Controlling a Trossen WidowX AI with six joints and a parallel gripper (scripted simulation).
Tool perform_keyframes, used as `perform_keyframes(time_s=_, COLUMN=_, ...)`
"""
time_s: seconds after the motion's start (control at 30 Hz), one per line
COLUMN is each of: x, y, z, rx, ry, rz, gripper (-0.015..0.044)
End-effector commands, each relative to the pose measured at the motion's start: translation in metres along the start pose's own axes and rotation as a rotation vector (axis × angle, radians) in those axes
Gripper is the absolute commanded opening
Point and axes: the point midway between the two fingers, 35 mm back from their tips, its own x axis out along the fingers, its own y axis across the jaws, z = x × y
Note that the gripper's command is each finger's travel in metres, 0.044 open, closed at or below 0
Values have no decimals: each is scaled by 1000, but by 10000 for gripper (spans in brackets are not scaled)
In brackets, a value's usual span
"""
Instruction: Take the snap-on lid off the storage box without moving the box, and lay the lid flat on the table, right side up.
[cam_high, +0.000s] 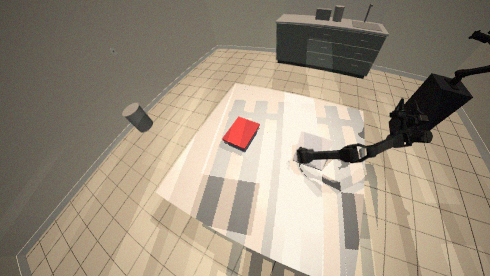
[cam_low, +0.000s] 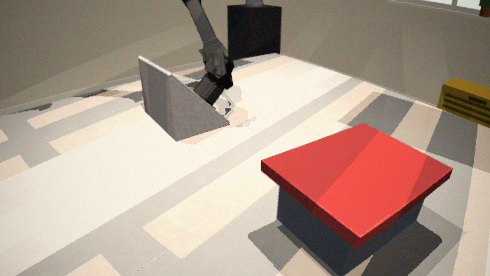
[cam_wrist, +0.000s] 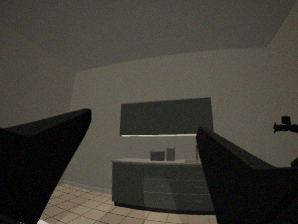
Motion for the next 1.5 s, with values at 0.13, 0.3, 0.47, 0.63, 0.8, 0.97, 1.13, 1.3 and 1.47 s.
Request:
perform_keyframes(time_s=0.13, x=46, y=44, z=-12, rx=69, ry=62, rz=72, gripper=269)
perform_keyframes(time_s=0.3, x=98, y=113, z=-20, rx=213, ry=145, rz=170, gripper=235)
perform_keyframes(time_s=0.47, x=129, y=170, z=-30, rx=314, ry=223, rz=239, gripper=235)
perform_keyframes(time_s=0.63, x=160, y=255, z=-50, rx=453, ry=351, rz=324, gripper=235)
perform_keyframes(time_s=0.8, x=173, y=318, z=-66, rx=553, ry=454, rz=372, gripper=235)
perform_keyframes(time_s=0.97, x=176, y=406, z=-92, rx=685, ry=617, rz=420, gripper=235)
perform_keyframes(time_s=1.13, x=166, y=465, z=-107, rx=743, ry=718, rz=453, gripper=235)
perform_keyframes(time_s=1.3, x=139, y=544, z=-137, rx=842, ry=898, rz=466, gripper=235)
perform_keyframes(time_s=1.47, x=110, y=595, z=-161, rx=911, ry=1047, rz=450, gripper=235)
